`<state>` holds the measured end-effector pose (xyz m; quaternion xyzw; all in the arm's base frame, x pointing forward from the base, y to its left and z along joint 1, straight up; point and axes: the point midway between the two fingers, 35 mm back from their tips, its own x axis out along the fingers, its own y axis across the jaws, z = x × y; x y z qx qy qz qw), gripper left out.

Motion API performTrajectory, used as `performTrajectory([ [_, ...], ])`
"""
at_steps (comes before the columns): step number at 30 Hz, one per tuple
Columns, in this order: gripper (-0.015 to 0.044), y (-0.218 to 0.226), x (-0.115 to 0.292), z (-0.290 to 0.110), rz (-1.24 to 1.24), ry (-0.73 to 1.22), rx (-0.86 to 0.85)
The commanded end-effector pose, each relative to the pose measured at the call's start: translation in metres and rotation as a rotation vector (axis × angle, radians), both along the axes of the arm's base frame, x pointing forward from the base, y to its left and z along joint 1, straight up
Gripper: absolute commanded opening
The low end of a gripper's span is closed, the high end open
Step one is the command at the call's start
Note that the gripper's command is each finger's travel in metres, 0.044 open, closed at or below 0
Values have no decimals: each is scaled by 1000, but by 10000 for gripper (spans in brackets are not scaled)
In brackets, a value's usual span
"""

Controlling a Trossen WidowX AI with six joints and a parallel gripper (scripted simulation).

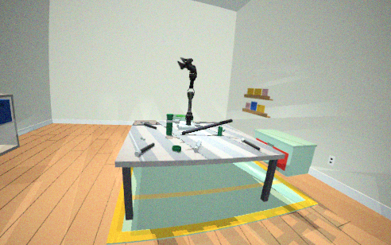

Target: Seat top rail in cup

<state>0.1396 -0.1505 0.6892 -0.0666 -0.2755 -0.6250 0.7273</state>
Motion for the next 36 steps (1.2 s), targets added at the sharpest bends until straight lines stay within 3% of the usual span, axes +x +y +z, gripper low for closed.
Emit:
performTrajectory([
  [1,440,6,44,-16,102,162,-44],
  [11,440,34,149,-111,448,611,-59],
  [20,440,69,192,-221,763,912,70],
  [28,440,113,184,-347,1068,1198,368],
  [36,440,156,124,-453,1256,1447,820],
])
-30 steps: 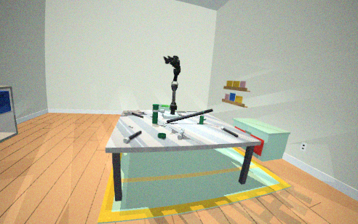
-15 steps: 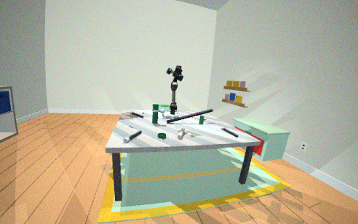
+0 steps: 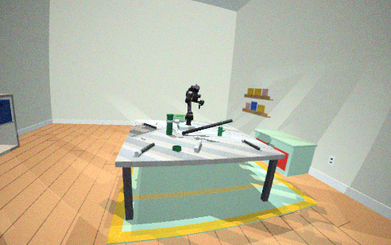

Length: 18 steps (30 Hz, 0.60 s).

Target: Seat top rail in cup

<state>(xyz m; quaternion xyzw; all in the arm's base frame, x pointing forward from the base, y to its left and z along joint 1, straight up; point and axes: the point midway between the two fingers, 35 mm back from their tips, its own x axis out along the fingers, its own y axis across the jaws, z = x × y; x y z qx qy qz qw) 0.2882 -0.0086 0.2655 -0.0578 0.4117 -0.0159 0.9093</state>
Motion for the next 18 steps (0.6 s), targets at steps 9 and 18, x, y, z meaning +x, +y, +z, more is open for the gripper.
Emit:
performTrajectory([
  [9,440,13,-30,-37,27,179,89],
  [18,440,-52,-9,-47,400,228,-321],
])
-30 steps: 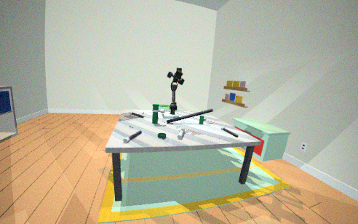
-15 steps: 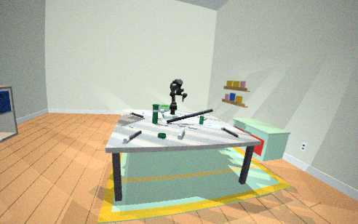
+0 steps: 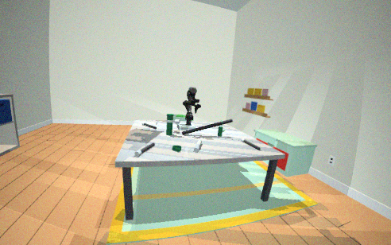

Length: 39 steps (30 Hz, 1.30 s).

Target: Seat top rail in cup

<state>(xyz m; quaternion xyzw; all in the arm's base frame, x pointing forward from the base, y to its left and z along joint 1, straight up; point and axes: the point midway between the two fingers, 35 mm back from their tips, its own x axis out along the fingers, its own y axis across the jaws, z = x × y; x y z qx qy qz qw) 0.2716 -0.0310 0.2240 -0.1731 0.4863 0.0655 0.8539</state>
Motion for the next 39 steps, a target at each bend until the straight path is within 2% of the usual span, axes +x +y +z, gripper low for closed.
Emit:
performTrajectory([
  [1,440,-39,10,-7,233,37,-207],
  [9,440,-111,10,-18,626,148,-540],
  [22,440,-112,10,-18,635,151,-547],
  [30,440,-113,11,-62,635,151,-547],
  [39,440,-114,14,-68,635,151,-547],
])
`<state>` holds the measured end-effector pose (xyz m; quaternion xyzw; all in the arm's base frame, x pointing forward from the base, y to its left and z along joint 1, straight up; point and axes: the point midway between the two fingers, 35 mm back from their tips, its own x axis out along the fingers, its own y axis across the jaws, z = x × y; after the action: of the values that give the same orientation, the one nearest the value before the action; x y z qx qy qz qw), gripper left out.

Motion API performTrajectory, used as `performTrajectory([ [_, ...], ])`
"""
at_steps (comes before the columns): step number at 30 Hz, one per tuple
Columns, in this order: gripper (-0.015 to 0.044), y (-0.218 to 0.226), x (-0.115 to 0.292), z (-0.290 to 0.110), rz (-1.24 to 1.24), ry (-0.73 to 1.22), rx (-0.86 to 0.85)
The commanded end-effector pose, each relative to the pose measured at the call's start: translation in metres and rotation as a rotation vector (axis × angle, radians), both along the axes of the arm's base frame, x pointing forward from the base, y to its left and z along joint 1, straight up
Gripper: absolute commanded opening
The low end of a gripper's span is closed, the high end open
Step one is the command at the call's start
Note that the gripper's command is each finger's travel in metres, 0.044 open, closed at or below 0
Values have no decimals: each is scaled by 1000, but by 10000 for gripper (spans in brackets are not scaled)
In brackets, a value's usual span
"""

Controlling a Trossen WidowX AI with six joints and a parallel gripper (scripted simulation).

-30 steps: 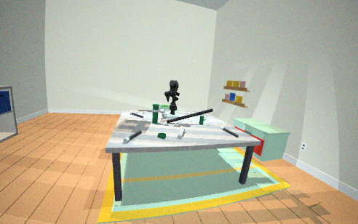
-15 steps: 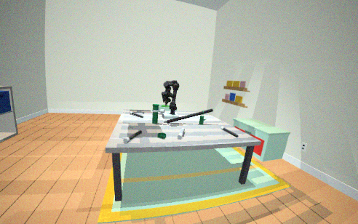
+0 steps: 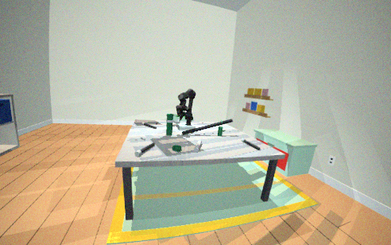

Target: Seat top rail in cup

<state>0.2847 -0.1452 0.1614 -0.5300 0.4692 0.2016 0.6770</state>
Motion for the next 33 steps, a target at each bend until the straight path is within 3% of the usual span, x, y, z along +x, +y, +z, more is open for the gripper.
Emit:
performTrajectory([
  [1,440,0,2,-7,5,7,4],
  [33,440,-12,27,-51,5,4,3],
])
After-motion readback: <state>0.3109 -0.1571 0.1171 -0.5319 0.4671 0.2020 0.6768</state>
